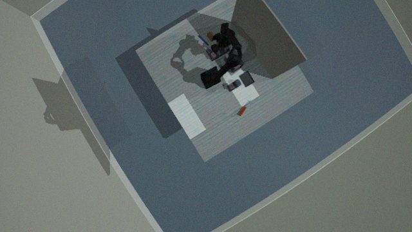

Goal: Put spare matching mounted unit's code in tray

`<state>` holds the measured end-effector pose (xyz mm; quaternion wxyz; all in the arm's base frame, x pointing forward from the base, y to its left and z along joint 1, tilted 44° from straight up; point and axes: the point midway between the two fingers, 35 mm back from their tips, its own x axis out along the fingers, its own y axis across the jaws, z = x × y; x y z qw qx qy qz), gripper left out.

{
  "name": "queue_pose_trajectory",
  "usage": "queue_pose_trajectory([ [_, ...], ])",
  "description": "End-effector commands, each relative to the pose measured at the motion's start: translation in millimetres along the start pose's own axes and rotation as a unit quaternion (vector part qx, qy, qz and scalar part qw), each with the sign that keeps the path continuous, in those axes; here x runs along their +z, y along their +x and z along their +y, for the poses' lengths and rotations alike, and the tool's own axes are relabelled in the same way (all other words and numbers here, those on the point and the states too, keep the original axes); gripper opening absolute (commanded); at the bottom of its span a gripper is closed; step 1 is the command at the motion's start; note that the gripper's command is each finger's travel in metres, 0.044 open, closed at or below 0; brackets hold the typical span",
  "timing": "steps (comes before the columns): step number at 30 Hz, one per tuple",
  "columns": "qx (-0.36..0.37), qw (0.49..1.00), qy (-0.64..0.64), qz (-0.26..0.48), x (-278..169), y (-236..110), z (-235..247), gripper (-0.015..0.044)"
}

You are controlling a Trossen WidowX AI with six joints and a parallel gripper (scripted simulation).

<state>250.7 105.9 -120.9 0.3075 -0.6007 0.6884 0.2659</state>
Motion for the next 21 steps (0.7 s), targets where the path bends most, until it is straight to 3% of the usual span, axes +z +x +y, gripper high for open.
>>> queue_pose_trajectory([
  [1,0.0,1.0,-0.004,0.004,-0.9,9.8,0.8,0.03],
  [21,0.0,1.0,-0.004,0.005,-2.8,43.1,1.2,0.03],
])
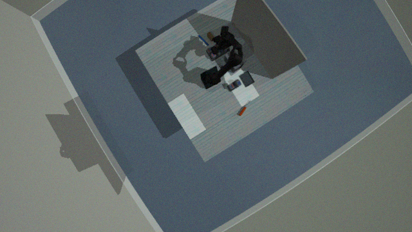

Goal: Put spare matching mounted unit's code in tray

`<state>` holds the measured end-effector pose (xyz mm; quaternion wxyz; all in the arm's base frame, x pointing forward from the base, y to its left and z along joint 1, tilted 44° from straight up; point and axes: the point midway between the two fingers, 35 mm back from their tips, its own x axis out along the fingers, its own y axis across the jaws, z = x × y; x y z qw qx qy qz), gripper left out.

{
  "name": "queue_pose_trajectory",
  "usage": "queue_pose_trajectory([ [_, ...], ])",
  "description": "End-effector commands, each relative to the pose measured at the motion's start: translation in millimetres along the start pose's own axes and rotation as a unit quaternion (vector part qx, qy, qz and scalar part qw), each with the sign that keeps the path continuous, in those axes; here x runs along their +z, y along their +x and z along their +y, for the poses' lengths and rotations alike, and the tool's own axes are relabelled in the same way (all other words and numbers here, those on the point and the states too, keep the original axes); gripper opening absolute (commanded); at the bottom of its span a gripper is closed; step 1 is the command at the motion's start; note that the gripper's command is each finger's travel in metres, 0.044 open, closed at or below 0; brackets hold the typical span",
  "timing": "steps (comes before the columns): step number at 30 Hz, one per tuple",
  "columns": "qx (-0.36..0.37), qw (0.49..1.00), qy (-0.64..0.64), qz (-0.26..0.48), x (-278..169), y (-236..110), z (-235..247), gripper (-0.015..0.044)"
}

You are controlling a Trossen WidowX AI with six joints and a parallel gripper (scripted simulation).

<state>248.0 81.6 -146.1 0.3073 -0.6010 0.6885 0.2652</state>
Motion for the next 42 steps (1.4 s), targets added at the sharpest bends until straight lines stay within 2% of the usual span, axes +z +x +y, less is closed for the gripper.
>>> queue_pose_trajectory([
  [1,0.0,1.0,-0.004,0.004,-1.6,9.7,1.8,0.03],
  [11,0.0,1.0,-0.004,0.005,-3.4,25.6,3.3,0.03],
  [20,0.0,1.0,-0.004,0.005,-3.6,26.6,3.4,0.03],
  [26,0.002,1.0,-0.001,0.003,-3.0,25.2,3.3,0.0142],
  [33,0.002,1.0,-0.001,0.003,-3.0,25.2,3.3,0.0096],
  [37,0.002,1.0,-0.001,0.003,-3.0,25.2,3.3,0.0],
  [42,0.002,1.0,-0.001,0.003,-3.0,25.2,3.3,0.0],
])
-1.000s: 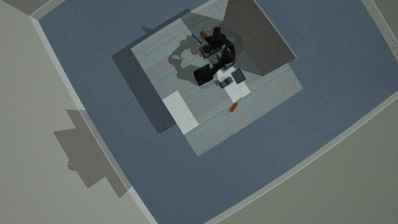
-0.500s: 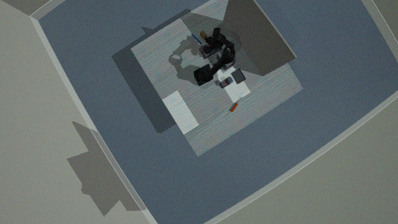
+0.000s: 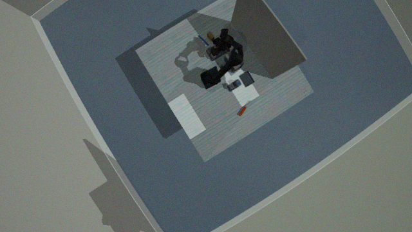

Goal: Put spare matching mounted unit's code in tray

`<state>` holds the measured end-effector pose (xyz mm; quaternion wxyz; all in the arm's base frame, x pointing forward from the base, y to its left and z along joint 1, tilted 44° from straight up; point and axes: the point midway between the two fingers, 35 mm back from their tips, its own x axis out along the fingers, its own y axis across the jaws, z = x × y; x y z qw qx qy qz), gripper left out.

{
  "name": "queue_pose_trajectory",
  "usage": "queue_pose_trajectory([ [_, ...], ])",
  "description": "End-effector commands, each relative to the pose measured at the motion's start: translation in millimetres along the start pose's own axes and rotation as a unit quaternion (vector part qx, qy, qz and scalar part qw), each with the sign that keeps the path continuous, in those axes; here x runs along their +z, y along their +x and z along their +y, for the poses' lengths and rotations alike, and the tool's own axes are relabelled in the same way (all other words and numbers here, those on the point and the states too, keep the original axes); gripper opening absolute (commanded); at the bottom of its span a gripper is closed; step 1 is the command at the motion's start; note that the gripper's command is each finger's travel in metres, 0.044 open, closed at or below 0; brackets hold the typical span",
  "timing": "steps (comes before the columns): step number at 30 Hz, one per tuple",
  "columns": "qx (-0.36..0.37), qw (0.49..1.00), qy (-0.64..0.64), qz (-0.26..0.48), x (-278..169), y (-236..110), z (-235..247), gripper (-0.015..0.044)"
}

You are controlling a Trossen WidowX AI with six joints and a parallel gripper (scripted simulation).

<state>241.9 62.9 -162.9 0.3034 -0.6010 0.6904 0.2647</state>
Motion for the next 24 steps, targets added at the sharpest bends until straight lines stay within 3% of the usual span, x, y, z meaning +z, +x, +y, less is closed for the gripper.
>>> queue_pose_trajectory([
  [1,0.0,1.0,0.0,0.0,0.1,-0.2,-0.2,0.0],
  [4,0.0,1.0,0.0,0.0,0.6,-5.0,-0.7,0.0],
  [14,-0.002,1.0,-0.003,0.0,0.7,-78.2,0.1,0.0],
  [24,-0.002,1.0,-0.003,0.0,0.5,-79.5,0.3,0.0],
])
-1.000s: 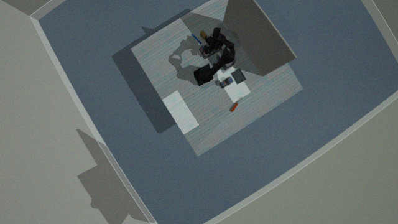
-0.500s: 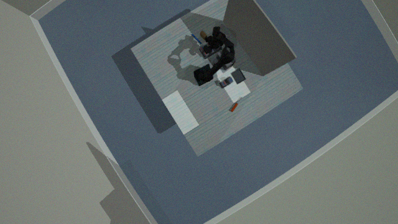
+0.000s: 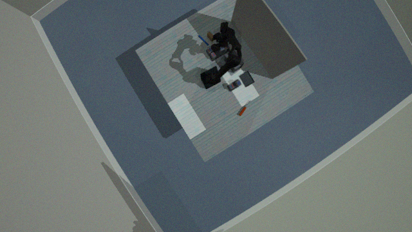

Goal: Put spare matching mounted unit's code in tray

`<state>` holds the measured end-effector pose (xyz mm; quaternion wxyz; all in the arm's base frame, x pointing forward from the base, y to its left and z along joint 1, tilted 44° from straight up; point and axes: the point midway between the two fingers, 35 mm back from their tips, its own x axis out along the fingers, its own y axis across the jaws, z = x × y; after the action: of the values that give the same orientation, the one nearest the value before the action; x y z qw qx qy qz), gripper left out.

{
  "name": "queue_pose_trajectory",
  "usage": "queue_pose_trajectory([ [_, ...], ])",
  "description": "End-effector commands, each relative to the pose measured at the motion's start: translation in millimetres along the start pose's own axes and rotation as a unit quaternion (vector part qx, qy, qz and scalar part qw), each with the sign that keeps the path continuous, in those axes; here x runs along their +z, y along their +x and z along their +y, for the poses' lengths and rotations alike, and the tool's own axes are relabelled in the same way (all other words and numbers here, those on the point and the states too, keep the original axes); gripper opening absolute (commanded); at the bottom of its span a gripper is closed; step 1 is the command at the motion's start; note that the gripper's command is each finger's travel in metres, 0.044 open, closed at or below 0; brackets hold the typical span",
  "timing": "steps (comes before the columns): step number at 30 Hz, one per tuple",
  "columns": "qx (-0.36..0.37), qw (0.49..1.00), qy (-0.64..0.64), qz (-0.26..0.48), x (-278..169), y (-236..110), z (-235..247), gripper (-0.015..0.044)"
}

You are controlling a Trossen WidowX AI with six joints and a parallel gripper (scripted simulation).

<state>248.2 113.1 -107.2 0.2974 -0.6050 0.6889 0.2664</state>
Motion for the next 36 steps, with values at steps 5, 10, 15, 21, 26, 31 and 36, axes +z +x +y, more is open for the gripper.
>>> queue_pose_trajectory([
  [5,0.0,1.0,0.001,-0.001,1.1,-16.1,-0.6,0.0],
  [10,0.0,1.0,0.002,-0.003,1.3,-48.3,0.3,0.0],
  [15,0.001,1.0,0.003,-0.004,-0.5,-76.4,3.4,0.0],
  [21,0.001,1.0,0.003,-0.005,-1.5,-77.7,2.7,0.0],
  [26,0.002,1.0,0.001,-0.016,-24.3,-83.2,-20.4,0.0],
  [31,0.002,1.0,0.001,-0.025,-54.5,-87.5,-45.3,0.0],
  [36,-0.001,1.0,-0.001,-0.031,-89.2,-90.2,-67.9,0.0],
])
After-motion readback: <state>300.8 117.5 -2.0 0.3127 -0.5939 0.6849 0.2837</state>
